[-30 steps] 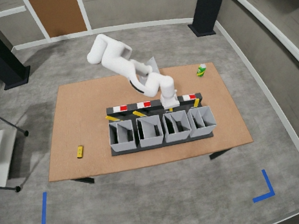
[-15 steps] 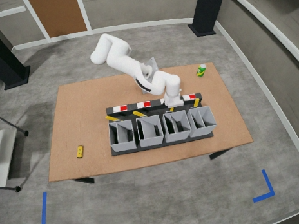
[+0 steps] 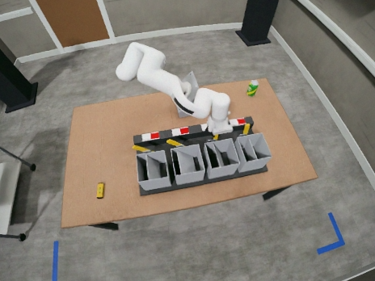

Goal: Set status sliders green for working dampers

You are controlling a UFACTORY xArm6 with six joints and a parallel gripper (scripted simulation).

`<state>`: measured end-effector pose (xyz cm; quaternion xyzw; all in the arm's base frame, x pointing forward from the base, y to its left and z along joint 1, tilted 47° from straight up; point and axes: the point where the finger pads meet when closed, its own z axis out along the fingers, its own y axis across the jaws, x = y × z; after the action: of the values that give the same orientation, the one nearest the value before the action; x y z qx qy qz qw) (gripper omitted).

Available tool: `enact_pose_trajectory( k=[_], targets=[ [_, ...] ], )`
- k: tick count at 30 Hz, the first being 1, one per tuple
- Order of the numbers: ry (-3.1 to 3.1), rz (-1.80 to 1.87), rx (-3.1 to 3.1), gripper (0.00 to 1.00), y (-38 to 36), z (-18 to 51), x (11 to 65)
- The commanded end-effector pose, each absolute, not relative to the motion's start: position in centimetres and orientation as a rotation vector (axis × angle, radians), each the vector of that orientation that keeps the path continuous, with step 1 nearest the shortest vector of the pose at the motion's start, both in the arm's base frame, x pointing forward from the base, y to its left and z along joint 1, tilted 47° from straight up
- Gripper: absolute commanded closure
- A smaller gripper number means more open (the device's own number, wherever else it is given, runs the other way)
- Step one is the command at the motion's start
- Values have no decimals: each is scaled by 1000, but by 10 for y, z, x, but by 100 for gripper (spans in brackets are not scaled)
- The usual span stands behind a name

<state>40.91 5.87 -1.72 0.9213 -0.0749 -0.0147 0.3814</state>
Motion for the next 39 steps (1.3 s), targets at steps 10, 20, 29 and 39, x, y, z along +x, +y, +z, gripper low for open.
enact_pose_trajectory(
  k=[10, 20, 29, 39],
  targets=[
    [-191, -34, 2348, 81, 60, -17, 410],
    [-191, -34, 2348, 81, 60, -17, 410],
    [-191, -34, 2348, 69, 60, -17, 410],
    [-191, -34, 2348, 61, 60, -17, 410]
  ],
)
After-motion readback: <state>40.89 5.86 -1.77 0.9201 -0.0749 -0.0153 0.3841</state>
